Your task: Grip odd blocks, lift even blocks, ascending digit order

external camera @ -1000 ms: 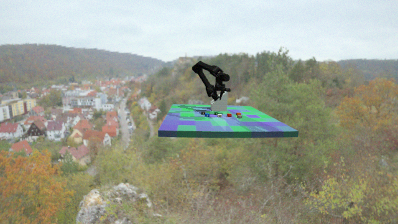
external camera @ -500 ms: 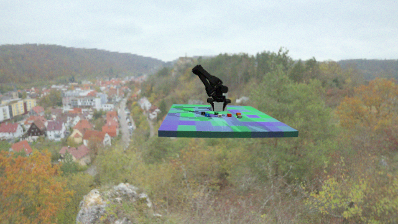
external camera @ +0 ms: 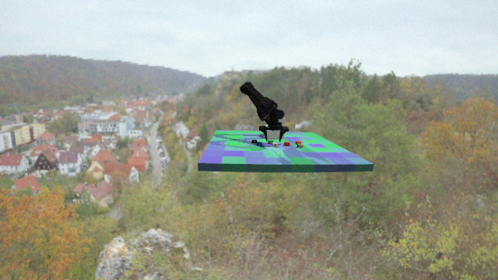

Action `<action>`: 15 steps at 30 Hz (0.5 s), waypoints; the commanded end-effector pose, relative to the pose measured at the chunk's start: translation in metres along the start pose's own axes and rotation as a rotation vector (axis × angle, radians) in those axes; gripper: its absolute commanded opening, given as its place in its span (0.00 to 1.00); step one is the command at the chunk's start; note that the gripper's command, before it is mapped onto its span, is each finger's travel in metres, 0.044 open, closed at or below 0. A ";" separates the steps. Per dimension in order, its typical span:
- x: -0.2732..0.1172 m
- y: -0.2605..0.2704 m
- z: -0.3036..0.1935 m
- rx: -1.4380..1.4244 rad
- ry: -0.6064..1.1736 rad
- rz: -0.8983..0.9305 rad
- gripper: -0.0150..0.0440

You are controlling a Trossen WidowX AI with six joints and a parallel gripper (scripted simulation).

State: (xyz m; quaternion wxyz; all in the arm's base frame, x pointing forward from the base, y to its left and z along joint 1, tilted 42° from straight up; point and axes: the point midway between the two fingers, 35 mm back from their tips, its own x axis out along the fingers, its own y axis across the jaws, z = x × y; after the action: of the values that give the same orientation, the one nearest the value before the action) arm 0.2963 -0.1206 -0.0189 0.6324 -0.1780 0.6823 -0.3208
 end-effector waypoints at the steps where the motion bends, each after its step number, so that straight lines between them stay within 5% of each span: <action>1: 0.007 0.000 -0.001 -0.009 0.005 -0.006 0.93; 9: 0.017 0.000 -0.002 -0.009 0.005 -0.007 0.93; 15: 0.017 0.000 -0.002 -0.009 0.005 -0.007 0.67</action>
State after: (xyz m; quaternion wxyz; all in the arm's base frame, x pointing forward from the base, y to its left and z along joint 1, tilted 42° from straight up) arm 0.2921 -0.1309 -0.0314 0.6299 -0.1789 0.6843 -0.3209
